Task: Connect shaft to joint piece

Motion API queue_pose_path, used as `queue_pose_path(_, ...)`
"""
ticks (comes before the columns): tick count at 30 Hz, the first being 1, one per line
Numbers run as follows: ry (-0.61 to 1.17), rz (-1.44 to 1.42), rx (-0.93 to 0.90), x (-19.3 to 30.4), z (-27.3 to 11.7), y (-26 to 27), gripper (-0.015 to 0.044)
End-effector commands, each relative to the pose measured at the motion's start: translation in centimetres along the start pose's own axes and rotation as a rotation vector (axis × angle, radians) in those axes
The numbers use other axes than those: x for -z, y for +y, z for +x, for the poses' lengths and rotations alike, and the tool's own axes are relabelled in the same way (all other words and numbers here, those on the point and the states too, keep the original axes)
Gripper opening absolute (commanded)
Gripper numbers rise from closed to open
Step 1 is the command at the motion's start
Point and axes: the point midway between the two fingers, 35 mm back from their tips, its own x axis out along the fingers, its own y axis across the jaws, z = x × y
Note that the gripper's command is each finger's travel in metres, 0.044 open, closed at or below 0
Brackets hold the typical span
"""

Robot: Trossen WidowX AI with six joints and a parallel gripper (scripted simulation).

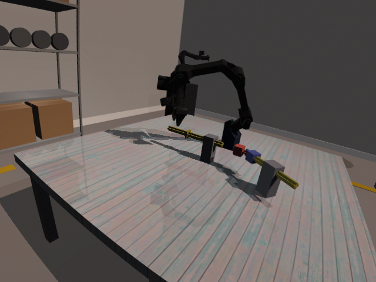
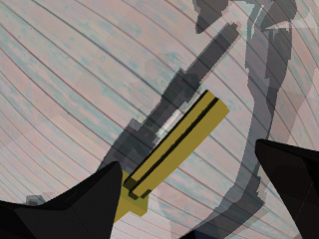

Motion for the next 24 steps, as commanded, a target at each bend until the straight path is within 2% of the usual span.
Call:
queue_pose_path(1,0.01,0.122,-0.004,0.2,0.8,0.1,0.044)
queue_pose_path(20,0.02,0.784,0.013,0.3,3.7,0.1,0.044)
queue_pose_path(24,0.02,0.836,0.015,0.3,3.9,0.1,0.044)
